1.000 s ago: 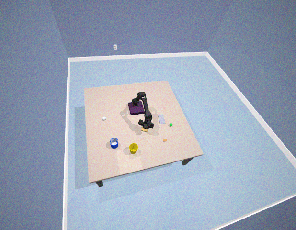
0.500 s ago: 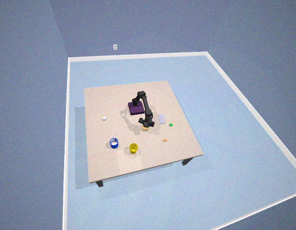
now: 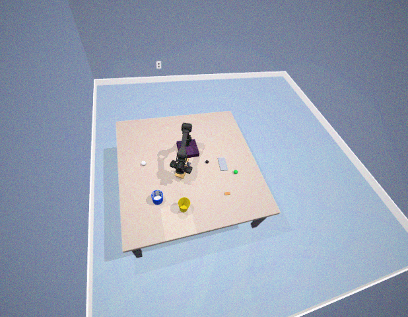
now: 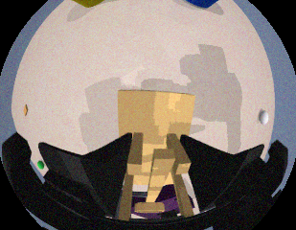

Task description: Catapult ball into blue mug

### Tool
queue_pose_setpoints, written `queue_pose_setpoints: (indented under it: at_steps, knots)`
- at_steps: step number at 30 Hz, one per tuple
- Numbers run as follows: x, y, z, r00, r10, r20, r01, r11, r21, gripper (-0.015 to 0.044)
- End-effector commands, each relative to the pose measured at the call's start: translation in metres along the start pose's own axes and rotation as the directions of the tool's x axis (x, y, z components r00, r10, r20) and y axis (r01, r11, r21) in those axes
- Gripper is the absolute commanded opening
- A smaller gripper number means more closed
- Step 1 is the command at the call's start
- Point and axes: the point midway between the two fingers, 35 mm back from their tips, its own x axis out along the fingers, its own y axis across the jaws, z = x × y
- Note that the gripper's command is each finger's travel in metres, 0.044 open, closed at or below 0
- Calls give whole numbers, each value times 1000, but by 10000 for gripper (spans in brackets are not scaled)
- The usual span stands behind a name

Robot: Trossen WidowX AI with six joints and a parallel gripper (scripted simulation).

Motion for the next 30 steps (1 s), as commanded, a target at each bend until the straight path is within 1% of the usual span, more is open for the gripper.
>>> queue_pose_setpoints:
  at_steps: [1, 4, 12, 30]
  knots:
    - [-3, -69, -1, 1000, -10, 10, 10, 1000, 13, 0]
    - [-3, -88, -3, 1000, -12, 9, 12, 1000, 18, 0]
    - [-1, -89, -1, 1000, -12, 9, 12, 1000, 18, 0]
    - [29, -90, 0, 1000, -12, 9, 12, 1000, 18, 0]
